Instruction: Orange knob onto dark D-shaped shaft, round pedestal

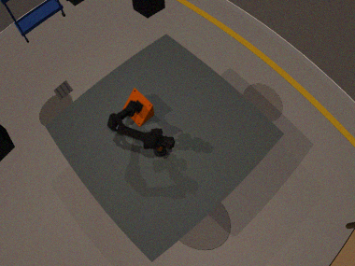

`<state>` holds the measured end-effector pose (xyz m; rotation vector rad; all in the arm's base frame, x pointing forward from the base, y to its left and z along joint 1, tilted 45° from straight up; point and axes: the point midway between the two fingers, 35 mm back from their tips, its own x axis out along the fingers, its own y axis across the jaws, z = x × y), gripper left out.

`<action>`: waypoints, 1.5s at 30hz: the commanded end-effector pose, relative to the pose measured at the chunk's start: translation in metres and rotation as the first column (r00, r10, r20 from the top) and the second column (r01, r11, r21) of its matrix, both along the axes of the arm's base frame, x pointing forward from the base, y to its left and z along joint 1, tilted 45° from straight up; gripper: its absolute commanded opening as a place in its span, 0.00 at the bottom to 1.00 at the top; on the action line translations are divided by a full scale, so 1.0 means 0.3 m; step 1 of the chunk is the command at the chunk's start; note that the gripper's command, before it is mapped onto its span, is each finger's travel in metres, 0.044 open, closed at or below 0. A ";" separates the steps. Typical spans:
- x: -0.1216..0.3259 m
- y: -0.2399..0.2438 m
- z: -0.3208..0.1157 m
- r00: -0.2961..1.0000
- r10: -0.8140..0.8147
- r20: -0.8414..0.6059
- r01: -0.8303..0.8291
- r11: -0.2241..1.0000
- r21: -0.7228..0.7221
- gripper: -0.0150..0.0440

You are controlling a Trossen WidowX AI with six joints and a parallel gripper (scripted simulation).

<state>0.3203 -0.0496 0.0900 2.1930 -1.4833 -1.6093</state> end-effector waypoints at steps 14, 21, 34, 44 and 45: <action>-0.005 -0.005 -0.008 0.999 0.027 -0.023 -0.027 1.000 -0.001 0.25; -0.002 -0.006 -0.008 0.999 0.027 -0.023 -0.027 1.000 -0.001 0.25; 0.001 0.004 0.005 0.996 0.065 -0.060 -0.065 0.998 0.000 0.25; 0.000 -0.001 -0.004 0.970 0.175 -0.168 -0.175 0.984 0.013 0.25; 0.000 -0.002 -0.004 0.970 0.175 -0.168 -0.175 0.984 0.013 0.25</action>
